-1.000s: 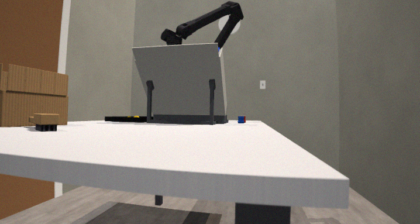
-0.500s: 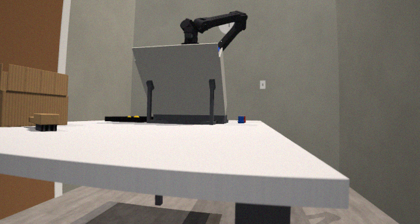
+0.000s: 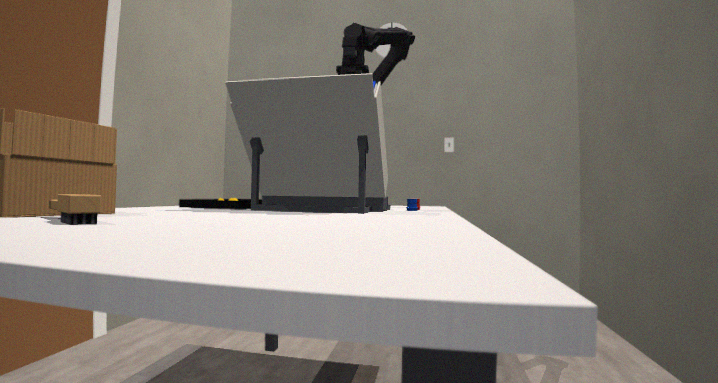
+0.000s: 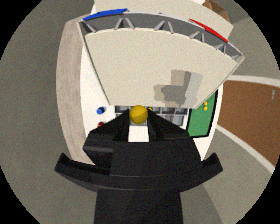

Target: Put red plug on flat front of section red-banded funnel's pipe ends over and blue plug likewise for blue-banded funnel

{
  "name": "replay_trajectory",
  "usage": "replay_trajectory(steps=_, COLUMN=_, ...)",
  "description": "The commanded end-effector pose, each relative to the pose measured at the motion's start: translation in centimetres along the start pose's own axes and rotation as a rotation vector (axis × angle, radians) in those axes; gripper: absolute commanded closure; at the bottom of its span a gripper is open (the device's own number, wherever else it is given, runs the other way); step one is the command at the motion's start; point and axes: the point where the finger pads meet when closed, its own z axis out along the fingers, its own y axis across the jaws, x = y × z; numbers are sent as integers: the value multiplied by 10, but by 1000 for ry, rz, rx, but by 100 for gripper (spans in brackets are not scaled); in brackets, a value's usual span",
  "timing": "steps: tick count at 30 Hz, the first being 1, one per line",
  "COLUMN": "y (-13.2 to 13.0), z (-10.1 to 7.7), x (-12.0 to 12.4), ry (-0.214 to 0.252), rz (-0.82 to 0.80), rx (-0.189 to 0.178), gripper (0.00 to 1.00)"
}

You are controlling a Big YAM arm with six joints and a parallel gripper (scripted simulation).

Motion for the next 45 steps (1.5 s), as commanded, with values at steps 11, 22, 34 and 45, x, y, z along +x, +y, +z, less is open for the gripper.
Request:
replay_trajectory(steps=11, y=61, z=-31, x=-49, ry=-98, rz=39, rx=-6, gripper=100)
replay_trajectory(steps=22, y=66, z=-32, x=-51, ry=-103, rz=42, rx=-7, gripper=100)
replay_trajectory(steps=34, y=67, z=-33, x=-51, ry=-104, rz=42, rx=-7, gripper=100)
replay_trajectory(steps=45, y=67, z=-33, x=-51, ry=-104, rz=43, rx=-8, gripper=100)
